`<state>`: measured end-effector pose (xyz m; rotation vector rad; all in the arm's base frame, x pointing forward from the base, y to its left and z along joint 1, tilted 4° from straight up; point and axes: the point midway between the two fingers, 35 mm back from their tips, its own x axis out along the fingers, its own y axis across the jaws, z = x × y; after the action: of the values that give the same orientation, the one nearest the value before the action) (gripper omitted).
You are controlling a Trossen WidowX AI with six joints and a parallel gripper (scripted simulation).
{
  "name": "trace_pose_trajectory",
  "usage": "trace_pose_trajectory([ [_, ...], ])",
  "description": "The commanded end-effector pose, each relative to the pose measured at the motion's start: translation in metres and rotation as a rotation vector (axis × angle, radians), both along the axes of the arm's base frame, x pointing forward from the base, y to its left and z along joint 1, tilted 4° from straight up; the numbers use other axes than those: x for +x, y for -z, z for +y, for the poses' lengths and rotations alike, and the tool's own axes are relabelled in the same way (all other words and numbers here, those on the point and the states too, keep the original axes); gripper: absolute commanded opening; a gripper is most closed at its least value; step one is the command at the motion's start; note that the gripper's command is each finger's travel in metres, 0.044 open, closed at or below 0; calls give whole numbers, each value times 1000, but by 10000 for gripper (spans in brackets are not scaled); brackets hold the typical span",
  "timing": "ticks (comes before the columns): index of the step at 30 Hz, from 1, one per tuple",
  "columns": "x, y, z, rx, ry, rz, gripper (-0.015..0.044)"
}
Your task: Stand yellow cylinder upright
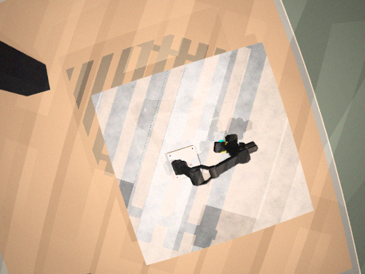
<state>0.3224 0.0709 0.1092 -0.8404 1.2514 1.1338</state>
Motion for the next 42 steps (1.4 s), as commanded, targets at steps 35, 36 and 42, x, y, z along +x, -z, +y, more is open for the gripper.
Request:
trace_pose_trajectory([
  [35,-7,15,1,266,-22,26,105],
  [36,-7,15,1,273,-22,26,105],
  [42,-8,16,1,315,-23,23,105],
])
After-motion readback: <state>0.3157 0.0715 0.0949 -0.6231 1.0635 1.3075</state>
